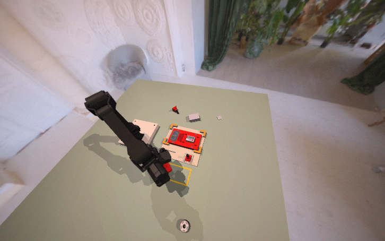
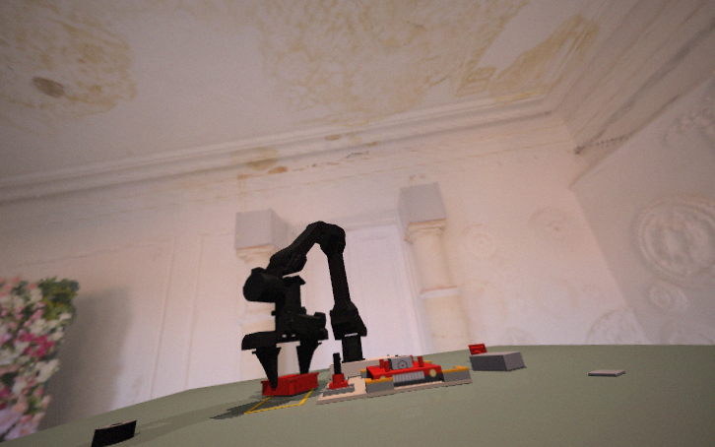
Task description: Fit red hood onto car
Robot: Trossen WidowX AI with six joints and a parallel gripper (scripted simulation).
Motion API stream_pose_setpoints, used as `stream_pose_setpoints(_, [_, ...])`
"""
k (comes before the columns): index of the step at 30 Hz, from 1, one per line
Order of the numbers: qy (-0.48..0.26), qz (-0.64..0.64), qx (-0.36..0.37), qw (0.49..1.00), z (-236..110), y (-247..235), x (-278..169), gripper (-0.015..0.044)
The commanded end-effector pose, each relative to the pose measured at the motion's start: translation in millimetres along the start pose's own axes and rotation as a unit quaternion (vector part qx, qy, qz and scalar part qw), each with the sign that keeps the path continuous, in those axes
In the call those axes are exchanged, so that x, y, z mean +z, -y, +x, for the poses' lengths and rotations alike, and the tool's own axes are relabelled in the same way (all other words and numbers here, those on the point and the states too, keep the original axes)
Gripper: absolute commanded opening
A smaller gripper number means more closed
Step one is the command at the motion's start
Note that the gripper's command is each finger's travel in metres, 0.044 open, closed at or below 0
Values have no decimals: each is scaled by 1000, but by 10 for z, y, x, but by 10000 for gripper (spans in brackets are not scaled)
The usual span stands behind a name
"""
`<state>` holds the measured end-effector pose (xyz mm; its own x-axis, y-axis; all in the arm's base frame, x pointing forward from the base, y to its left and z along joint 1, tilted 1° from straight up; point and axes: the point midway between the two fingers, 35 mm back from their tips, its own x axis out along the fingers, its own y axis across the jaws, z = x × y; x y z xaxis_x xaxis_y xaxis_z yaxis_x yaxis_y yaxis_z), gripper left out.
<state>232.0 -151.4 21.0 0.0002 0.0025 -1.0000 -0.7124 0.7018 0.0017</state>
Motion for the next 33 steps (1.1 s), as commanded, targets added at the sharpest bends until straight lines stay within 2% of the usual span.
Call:
stream_pose_setpoints(1, [1,0,-7,1000,-100,22,5,0])
stream_pose_setpoints(33, [1,0,-7,1000,-903,17,6,0])
